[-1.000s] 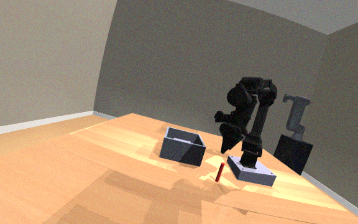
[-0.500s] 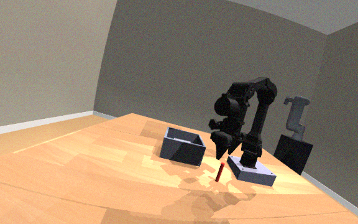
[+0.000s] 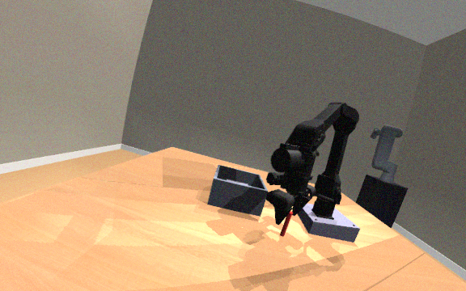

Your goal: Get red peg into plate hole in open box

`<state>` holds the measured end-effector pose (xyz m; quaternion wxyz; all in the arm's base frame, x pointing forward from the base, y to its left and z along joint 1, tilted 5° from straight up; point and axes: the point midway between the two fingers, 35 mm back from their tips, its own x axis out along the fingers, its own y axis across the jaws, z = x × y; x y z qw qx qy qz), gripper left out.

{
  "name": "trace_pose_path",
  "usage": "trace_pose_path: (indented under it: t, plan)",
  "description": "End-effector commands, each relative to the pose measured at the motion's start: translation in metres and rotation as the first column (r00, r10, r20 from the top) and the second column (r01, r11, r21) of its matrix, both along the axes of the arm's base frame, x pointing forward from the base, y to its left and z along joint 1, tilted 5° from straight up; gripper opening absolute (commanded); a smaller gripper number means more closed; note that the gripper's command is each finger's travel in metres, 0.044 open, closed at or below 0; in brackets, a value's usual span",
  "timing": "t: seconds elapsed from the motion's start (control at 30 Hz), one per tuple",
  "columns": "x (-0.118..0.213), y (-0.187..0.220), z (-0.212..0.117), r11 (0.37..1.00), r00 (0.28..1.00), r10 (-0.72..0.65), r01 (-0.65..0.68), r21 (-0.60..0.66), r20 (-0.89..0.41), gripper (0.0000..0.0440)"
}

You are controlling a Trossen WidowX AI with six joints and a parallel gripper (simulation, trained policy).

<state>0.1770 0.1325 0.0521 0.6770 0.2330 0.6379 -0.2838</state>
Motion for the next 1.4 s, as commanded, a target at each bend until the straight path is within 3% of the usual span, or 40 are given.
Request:
trace_pose_path:
  t: [0.0, 0.13, 0.67, 1.37]
  plan:
    - [0.001, -0.003, -0.015, 1.0, 1.0, -0.007, 0.007, -0.017, 0.0, 0.044]
    - [0.001, -0.005, -0.029, 1.0, 1.0, -0.005, 0.005, -0.026, -0.006, 0.0403]
    - [-0.01, -0.016, -0.053, 0.995, 0.996, -0.011, 0.002, -0.097, -0.089, 0.0004]
    - [0.033, -0.033, 0.04, 0.99, 0.994, 0.01, 0.005, -0.14, 0.106, 0.0]
